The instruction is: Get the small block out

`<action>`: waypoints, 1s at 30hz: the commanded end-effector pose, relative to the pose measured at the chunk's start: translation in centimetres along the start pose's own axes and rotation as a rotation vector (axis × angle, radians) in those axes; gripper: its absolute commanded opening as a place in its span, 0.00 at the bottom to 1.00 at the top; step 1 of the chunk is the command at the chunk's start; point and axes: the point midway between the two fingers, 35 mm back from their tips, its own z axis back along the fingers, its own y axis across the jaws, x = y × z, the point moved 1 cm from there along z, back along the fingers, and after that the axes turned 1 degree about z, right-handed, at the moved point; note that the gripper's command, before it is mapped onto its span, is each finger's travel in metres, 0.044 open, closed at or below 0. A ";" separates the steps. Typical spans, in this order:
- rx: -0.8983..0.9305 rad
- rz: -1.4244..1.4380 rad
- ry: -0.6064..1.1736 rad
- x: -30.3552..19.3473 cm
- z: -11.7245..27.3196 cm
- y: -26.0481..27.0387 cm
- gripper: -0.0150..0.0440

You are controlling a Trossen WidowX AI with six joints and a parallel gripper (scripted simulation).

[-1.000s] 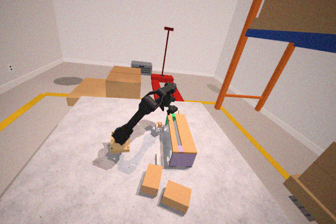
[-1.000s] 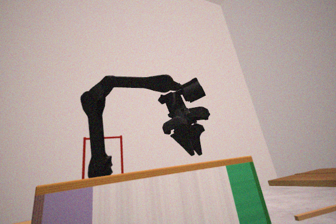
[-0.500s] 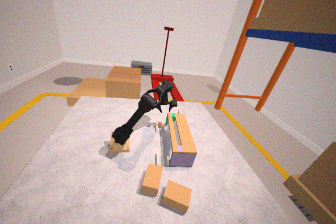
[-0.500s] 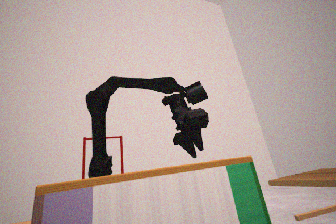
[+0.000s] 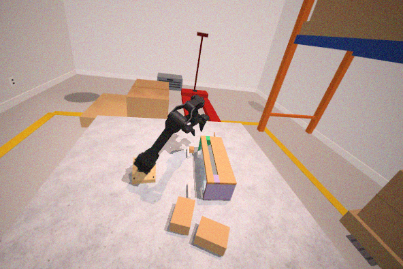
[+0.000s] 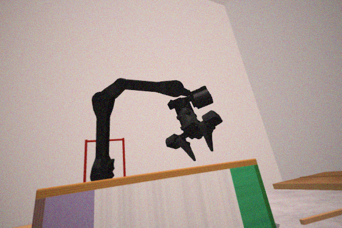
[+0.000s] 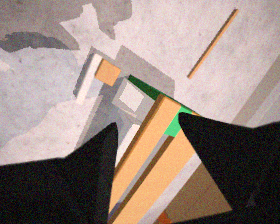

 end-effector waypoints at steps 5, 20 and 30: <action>0.005 0.937 0.124 1.7 0.6 -0.1 0.74; 0.005 0.937 0.124 1.7 0.6 -0.1 0.74; 0.006 0.937 0.124 3.1 -6.2 1.6 0.74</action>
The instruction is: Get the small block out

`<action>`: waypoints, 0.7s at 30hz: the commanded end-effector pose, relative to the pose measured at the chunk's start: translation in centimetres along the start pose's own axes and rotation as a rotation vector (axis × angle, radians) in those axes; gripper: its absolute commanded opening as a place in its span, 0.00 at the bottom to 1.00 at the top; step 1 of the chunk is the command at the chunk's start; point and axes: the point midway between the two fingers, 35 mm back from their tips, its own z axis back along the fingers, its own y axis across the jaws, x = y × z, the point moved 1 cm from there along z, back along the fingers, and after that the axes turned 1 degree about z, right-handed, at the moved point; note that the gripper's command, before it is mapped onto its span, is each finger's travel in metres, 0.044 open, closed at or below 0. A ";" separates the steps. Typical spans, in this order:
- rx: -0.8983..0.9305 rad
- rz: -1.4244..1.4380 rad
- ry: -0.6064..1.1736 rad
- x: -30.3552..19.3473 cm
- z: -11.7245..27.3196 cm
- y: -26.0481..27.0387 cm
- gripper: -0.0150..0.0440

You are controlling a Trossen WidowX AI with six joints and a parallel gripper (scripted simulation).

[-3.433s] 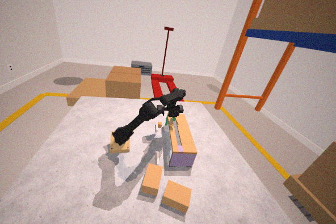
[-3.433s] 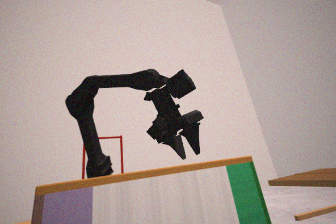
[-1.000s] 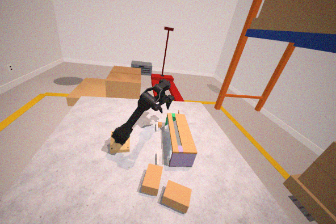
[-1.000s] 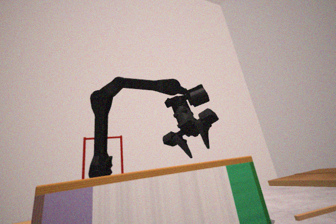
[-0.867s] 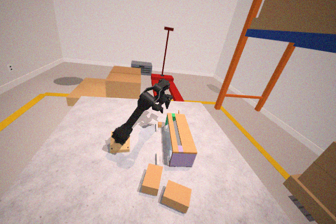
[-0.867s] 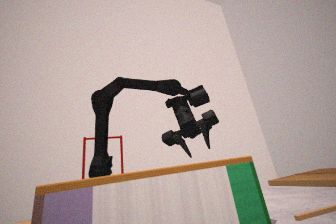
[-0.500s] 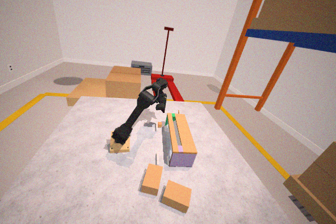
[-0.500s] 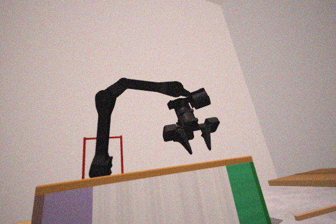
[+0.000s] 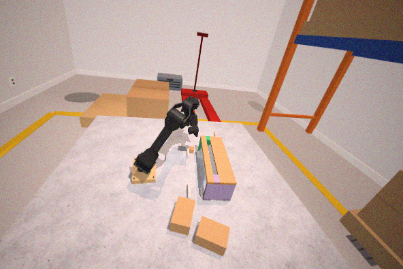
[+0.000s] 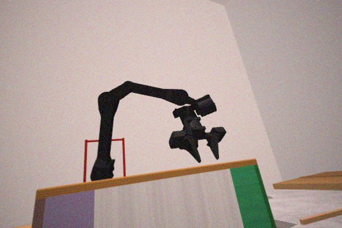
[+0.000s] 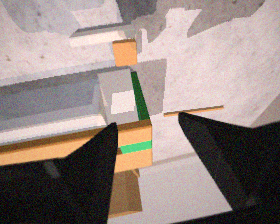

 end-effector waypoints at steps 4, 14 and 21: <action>0.026 0.017 -0.012 3.3 -6.5 0.6 0.74; 0.026 0.018 -0.012 3.6 -7.4 0.6 0.74; 0.026 0.018 -0.012 4.1 -8.4 0.6 0.74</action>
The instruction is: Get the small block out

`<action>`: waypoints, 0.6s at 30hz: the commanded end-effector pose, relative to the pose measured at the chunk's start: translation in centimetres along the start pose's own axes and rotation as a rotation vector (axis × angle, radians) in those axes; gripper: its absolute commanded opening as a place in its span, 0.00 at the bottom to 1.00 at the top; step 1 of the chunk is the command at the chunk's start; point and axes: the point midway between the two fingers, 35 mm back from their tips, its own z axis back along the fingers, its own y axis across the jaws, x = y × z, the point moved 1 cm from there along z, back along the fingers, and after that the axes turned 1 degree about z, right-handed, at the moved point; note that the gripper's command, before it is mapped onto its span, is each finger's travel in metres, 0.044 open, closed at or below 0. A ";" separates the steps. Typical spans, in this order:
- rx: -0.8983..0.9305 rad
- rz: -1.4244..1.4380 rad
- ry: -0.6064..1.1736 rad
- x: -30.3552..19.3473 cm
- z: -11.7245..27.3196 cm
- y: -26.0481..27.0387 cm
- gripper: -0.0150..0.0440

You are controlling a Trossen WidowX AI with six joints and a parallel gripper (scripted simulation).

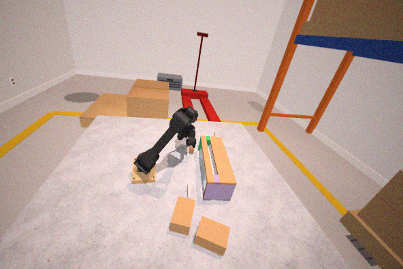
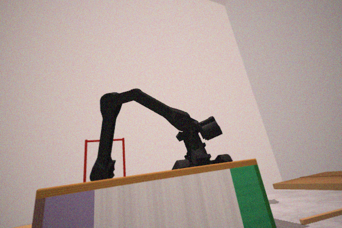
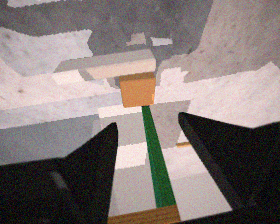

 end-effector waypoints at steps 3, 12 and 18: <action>0.006 0.006 0.003 0.5 -1.2 0.1 0.74; 0.007 0.006 0.003 1.0 -2.5 0.1 0.74; 0.007 0.006 0.003 1.4 -3.3 0.2 0.74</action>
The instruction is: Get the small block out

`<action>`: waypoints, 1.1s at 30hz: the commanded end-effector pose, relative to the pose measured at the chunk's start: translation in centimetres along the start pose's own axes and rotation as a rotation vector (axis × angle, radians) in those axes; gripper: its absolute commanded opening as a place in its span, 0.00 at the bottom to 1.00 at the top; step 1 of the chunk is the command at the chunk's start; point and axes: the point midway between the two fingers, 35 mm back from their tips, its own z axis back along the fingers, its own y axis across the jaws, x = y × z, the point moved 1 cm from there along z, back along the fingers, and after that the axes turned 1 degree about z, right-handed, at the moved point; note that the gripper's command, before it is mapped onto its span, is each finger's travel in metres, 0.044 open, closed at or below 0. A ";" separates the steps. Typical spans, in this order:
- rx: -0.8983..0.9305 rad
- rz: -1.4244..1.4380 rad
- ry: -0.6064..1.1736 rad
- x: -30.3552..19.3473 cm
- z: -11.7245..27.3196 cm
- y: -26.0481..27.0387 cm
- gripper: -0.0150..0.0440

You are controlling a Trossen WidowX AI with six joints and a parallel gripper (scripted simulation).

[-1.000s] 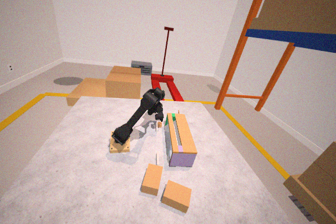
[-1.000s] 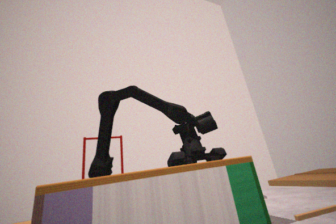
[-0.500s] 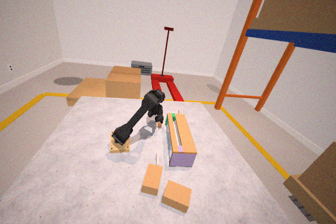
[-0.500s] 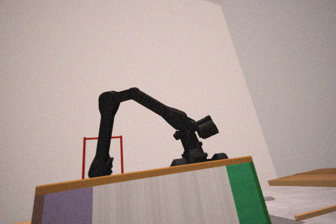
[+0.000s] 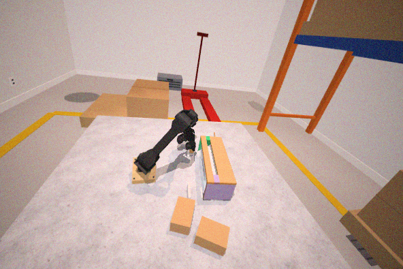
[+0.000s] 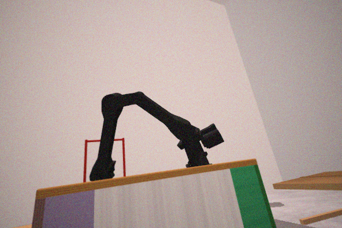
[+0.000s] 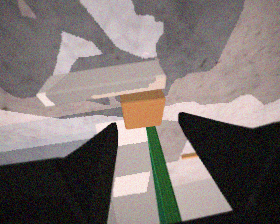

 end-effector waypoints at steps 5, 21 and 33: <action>0.008 0.006 0.002 0.7 -1.4 0.2 0.74; 0.008 0.006 0.002 0.8 -1.6 0.3 0.30; 0.005 0.003 -0.001 -1.7 4.0 0.2 0.25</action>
